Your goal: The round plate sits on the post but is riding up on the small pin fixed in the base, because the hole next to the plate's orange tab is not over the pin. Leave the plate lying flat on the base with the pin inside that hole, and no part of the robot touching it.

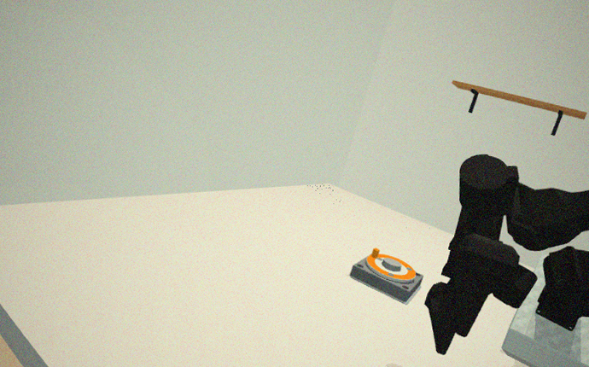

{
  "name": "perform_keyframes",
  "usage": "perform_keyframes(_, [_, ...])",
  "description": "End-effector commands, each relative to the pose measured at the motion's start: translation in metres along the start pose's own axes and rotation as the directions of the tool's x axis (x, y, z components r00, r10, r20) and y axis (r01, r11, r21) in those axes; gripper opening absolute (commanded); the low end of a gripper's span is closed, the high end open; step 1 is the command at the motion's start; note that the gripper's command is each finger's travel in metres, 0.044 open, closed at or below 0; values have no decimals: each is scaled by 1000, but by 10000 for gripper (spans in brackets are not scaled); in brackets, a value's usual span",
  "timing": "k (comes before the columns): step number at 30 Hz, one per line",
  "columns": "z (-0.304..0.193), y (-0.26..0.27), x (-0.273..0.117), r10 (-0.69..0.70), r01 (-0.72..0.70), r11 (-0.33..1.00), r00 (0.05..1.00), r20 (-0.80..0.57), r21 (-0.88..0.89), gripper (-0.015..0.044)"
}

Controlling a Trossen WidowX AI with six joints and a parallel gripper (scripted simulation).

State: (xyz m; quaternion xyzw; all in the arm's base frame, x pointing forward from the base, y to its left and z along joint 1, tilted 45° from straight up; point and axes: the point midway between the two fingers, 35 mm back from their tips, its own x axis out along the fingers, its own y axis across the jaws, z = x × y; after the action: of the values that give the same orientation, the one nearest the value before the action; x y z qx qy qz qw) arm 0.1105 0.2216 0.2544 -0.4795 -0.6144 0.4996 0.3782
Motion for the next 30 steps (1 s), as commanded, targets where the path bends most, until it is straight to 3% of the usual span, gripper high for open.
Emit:
perform_keyframes(1, [-3, 1, 0, 4, -4, 1000, 1000, -8, 18, 374])
perform_keyframes(4, [-41, 15, -7, 72, -40, 964, 991, -112, 263, 295])
perform_keyframes(8, [-100, 50, -30, 216, -5, 769, 943, -253, 639, 190])
perform_keyframes(10, [-110, 56, -40, 244, 27, 741, 920, -306, 670, 137])
perform_keyframes(16, [-163, 118, -100, 473, 316, 185, 802, -366, 931, 0])
perform_keyframes(18, [-167, 126, -108, 498, 355, 111, 788, -361, 928, 0])
perform_keyframes(20, [-174, 147, -130, 562, 463, -87, 754, -340, 882, 0])
perform_keyframes(24, [-177, 191, -179, 671, 655, -455, 697, -251, 604, 0])
perform_keyframes(26, [-175, 197, -186, 684, 675, -498, 692, -233, 544, 0])
perform_keyframes(30, [-162, 230, -227, 727, 736, -665, 677, -113, 129, 0])
